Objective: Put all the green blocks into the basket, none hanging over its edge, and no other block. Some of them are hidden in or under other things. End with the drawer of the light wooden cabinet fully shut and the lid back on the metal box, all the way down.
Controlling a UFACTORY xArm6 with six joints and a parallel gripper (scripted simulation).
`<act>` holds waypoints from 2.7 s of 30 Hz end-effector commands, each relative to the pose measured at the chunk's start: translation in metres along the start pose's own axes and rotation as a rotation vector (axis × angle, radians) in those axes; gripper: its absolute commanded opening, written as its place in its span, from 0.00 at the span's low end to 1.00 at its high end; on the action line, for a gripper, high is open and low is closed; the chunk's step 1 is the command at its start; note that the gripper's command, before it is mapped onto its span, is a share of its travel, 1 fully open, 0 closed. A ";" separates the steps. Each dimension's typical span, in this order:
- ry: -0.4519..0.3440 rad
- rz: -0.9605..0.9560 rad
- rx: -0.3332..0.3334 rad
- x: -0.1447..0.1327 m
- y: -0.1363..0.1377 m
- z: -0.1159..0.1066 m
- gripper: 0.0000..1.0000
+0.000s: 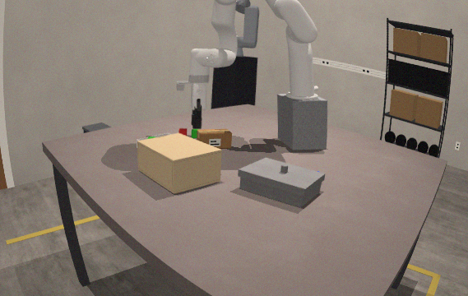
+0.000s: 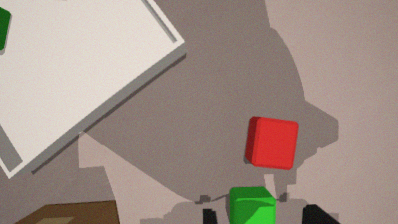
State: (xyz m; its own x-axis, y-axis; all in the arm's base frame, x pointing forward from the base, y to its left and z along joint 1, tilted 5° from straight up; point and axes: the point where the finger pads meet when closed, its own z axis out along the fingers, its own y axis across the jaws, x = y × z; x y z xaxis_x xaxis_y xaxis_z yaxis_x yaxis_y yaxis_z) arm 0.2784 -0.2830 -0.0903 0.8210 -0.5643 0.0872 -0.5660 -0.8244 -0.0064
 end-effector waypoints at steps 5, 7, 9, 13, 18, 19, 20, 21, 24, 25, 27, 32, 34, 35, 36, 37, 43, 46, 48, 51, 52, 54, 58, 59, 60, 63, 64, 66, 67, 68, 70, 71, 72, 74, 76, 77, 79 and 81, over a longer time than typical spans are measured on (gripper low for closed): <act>0.003 0.000 0.000 0.002 0.000 -0.001 0.57; 0.003 0.000 0.000 0.002 0.000 -0.001 0.57; 0.003 0.000 0.000 0.003 0.000 -0.001 0.57; 0.003 0.000 0.000 0.003 0.000 -0.001 0.57; 0.003 0.000 -0.001 0.003 0.000 -0.001 0.57; 0.003 0.000 -0.001 0.003 0.000 -0.001 0.57; 0.003 0.000 -0.001 0.003 0.000 -0.001 0.57; 0.003 0.000 -0.001 0.003 0.000 -0.001 0.57; 0.003 0.000 0.000 0.003 0.000 -0.001 0.57; 0.003 0.000 0.000 0.003 0.000 -0.001 0.57; 0.003 0.000 0.000 0.003 0.000 -0.001 0.57; 0.003 0.000 0.000 0.003 0.000 0.000 0.57; 0.003 0.000 0.000 0.003 0.000 0.001 0.57; 0.003 0.000 0.000 0.003 0.000 0.001 0.57; 0.003 0.000 0.000 0.003 0.000 0.001 0.57; 0.003 0.000 0.000 0.003 0.000 0.002 0.57; 0.003 0.000 0.000 0.003 0.000 0.006 0.57; 0.003 0.000 0.000 0.003 0.000 0.007 0.57; 0.003 0.000 0.000 0.003 0.000 0.009 0.57; 0.003 0.000 0.000 0.003 0.000 0.012 0.57; 0.003 0.000 0.000 0.003 0.000 0.013 0.57; 0.003 0.000 0.000 0.003 0.000 0.015 0.57; 0.003 0.000 0.000 0.003 0.000 0.020 0.57; 0.003 0.000 0.000 0.003 0.000 0.021 0.57; 0.003 0.000 0.000 0.003 0.000 0.022 0.57; 0.003 0.000 -0.001 0.003 0.000 0.023 0.57; 0.003 0.000 0.000 0.003 0.000 0.024 0.57; 0.003 0.000 0.000 0.003 0.000 0.027 0.57; 0.003 0.000 0.000 0.003 0.000 0.028 0.57; 0.003 0.000 0.000 0.003 0.000 0.029 0.57; 0.003 0.000 0.000 0.003 0.000 0.031 0.57; 0.003 0.000 0.000 0.003 0.000 0.032 0.57; 0.003 0.000 0.000 0.003 0.000 0.032 0.57; 0.003 0.000 0.000 0.003 0.000 0.034 0.57; 0.003 0.000 0.000 0.003 0.000 0.035 0.57; 0.003 0.000 0.000 0.003 0.000 0.036 0.57; 0.003 0.000 0.000 0.003 0.000 0.036 0.57; 0.003 0.000 0.000 0.003 0.000 0.037 0.57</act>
State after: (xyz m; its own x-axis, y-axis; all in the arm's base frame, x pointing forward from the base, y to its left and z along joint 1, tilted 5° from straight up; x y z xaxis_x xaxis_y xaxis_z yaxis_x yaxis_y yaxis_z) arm 0.2822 -0.2855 -0.1259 0.8214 -0.5651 0.0771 -0.5667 -0.8240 -0.0013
